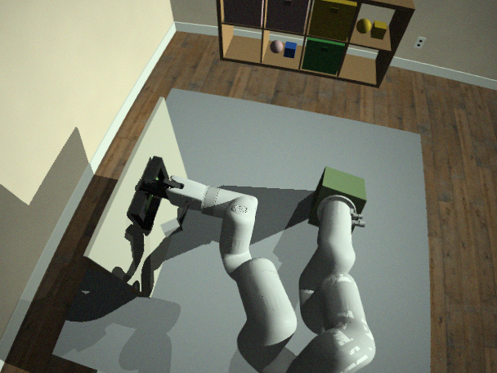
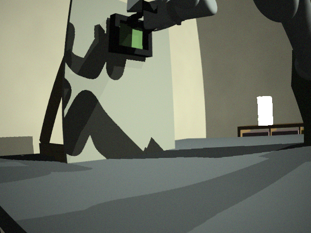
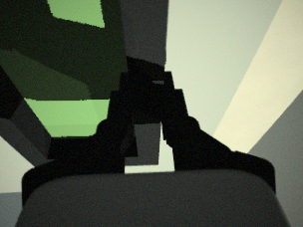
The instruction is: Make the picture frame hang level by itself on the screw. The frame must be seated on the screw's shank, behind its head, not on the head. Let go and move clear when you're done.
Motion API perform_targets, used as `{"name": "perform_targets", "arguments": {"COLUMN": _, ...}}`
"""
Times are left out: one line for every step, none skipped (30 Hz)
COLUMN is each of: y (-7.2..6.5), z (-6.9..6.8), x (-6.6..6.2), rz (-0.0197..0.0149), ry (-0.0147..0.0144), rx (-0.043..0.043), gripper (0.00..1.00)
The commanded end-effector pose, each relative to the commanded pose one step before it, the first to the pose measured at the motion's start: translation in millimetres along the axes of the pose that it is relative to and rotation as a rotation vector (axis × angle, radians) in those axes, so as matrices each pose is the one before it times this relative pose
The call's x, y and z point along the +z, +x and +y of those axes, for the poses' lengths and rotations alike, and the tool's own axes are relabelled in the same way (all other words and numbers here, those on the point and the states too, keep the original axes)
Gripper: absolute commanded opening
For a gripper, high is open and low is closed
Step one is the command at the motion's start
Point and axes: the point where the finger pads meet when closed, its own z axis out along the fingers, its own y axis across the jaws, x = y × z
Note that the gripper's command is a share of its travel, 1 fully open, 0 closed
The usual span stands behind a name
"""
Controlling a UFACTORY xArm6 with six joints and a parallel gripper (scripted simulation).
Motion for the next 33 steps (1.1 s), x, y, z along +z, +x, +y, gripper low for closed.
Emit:
{"name": "perform_targets", "arguments": {"y": -0.4, "z": 1.28, "x": 0.55, "rz": 0.00054, "ry": -0.00235, "rx": 0.01408, "gripper": 0.0}}
{"name": "perform_targets", "arguments": {"y": 0.0, "z": 0.0, "x": 0.0, "rz": 0.0, "ry": 0.0, "rx": 0.0, "gripper": 0.0}}
{"name": "perform_targets", "arguments": {"y": 0.0, "z": 0.0, "x": 0.0, "rz": 0.0, "ry": 0.0, "rx": 0.0, "gripper": 0.0}}
{"name": "perform_targets", "arguments": {"y": -0.16, "z": 0.0, "x": 0.0, "rz": -0.00016, "ry": 0.0, "rx": 0.00264, "gripper": 0.0}}
{"name": "perform_targets", "arguments": {"y": -0.15, "z": 0.0, "x": 0.0, "rz": -0.00015, "ry": 0.0, "rx": 0.00251, "gripper": 0.0}}
{"name": "perform_targets", "arguments": {"y": -0.15, "z": 0.0, "x": 0.0, "rz": -0.00014, "ry": 0.0, "rx": 0.00239, "gripper": 0.0}}
{"name": "perform_targets", "arguments": {"y": -0.14, "z": 0.0, "x": 0.0, "rz": -0.00013, "ry": 0.0, "rx": 0.00227, "gripper": 0.0}}
{"name": "perform_targets", "arguments": {"y": -0.13, "z": 0.0, "x": 0.0, "rz": -0.00013, "ry": 0.0, "rx": 0.00214, "gripper": 0.0}}
{"name": "perform_targets", "arguments": {"y": -0.12, "z": 0.0, "x": 0.0, "rz": -0.00012, "ry": 0.0, "rx": 0.00202, "gripper": 0.0}}
{"name": "perform_targets", "arguments": {"y": -0.12, "z": 0.0, "x": 0.0, "rz": -0.00011, "ry": 0.0, "rx": 0.0019, "gripper": 0.0}}
{"name": "perform_targets", "arguments": {"y": -0.11, "z": 0.0, "x": 0.0, "rz": -0.00011, "ry": 0.0, "rx": 0.00178, "gripper": 0.0}}
{"name": "perform_targets", "arguments": {"y": -0.1, "z": 0.0, "x": 0.0, "rz": -0.0001, "ry": 0.0, "rx": 0.00166, "gripper": 0.0}}
{"name": "perform_targets", "arguments": {"y": -0.09, "z": 0.0, "x": 0.0, "rz": -0.00009, "ry": 0.0, "rx": 0.00154, "gripper": 0.0}}
{"name": "perform_targets", "arguments": {"y": -0.09, "z": 0.0, "x": 0.0, "rz": -0.00008, "ry": 0.0, "rx": 0.00142, "gripper": 0.0}}
{"name": "perform_targets", "arguments": {"y": -0.08, "z": 0.0, "x": 0.0, "rz": -0.00008, "ry": 0.0, "rx": 0.00131, "gripper": 0.0}}
{"name": "perform_targets", "arguments": {"y": -0.07, "z": 0.0, "x": 0.0, "rz": -0.00007, "ry": 0.0, "rx": 0.0012, "gripper": 0.0}}
{"name": "perform_targets", "arguments": {"y": -0.07, "z": 0.0, "x": 0.0, "rz": -0.00006, "ry": 0.0, "rx": 0.00109, "gripper": 0.0}}
{"name": "perform_targets", "arguments": {"y": -0.06, "z": 0.0, "x": 0.0, "rz": -0.00006, "ry": 0.0, "rx": 0.00098, "gripper": 0.0}}
{"name": "perform_targets", "arguments": {"y": 0.0, "z": 0.0, "x": 0.0, "rz": 0.0, "ry": 0.0, "rx": 0.0, "gripper": 0.0}}
{"name": "perform_targets", "arguments": {"y": 0.0, "z": 0.0, "x": 0.0, "rz": 0.0, "ry": 0.0, "rx": 0.0, "gripper": 0.0}}
{"name": "perform_targets", "arguments": {"y": -0.05, "z": 0.0, "x": 0.0, "rz": -0.00005, "ry": 0.0, "rx": 0.00088, "gripper": 0.0}}
{"name": "perform_targets", "arguments": {"y": -0.05, "z": 0.0, "x": 0.0, "rz": -0.00005, "ry": 0.0, "rx": 0.00079, "gripper": 0.0}}
{"name": "perform_targets", "arguments": {"y": -0.04, "z": 0.0, "x": 0.0, "rz": -0.00004, "ry": 0.0, "rx": 0.00069, "gripper": 0.0}}
{"name": "perform_targets", "arguments": {"y": -0.04, "z": 0.0, "x": 0.0, "rz": -0.00004, "ry": 0.0, "rx": 0.0006, "gripper": 0.0}}
{"name": "perform_targets", "arguments": {"y": -0.03, "z": 0.0, "x": 0.0, "rz": -0.00003, "ry": 0.0, "rx": 0.00052, "gripper": 0.0}}
{"name": "perform_targets", "arguments": {"y": -0.03, "z": 0.0, "x": 0.0, "rz": -0.00003, "ry": 0.0, "rx": 0.00044, "gripper": 0.0}}
{"name": "perform_targets", "arguments": {"y": -0.02, "z": 0.0, "x": 0.0, "rz": -0.00002, "ry": 0.0, "rx": 0.00037, "gripper": 0.0}}
{"name": "perform_targets", "arguments": {"y": -0.02, "z": 0.0, "x": 0.0, "rz": -0.00002, "ry": 0.0, "rx": 0.0003, "gripper": 0.0}}
{"name": "perform_targets", "arguments": {"y": -0.01, "z": 0.0, "x": 0.0, "rz": -0.00001, "ry": 0.0, "rx": 0.00023, "gripper": 0.0}}
{"name": "perform_targets", "arguments": {"y": -0.01, "z": 0.0, "x": 0.0, "rz": -0.00001, "ry": 0.0, "rx": 0.00018, "gripper": 0.0}}
{"name": "perform_targets", "arguments": {"y": -0.01, "z": 0.0, "x": 0.0, "rz": -0.00001, "ry": 0.0, "rx": 0.00013, "gripper": 0.0}}
{"name": "perform_targets", "arguments": {"y": -0.01, "z": 0.0, "x": 0.0, "rz": -0.00001, "ry": 0.0, "rx": 0.00009, "gripper": 0.0}}
{"name": "perform_targets", "arguments": {"y": 0.0, "z": 0.0, "x": 0.0, "rz": 0.0, "ry": 0.0, "rx": 0.00005, "gripper": 0.0}}
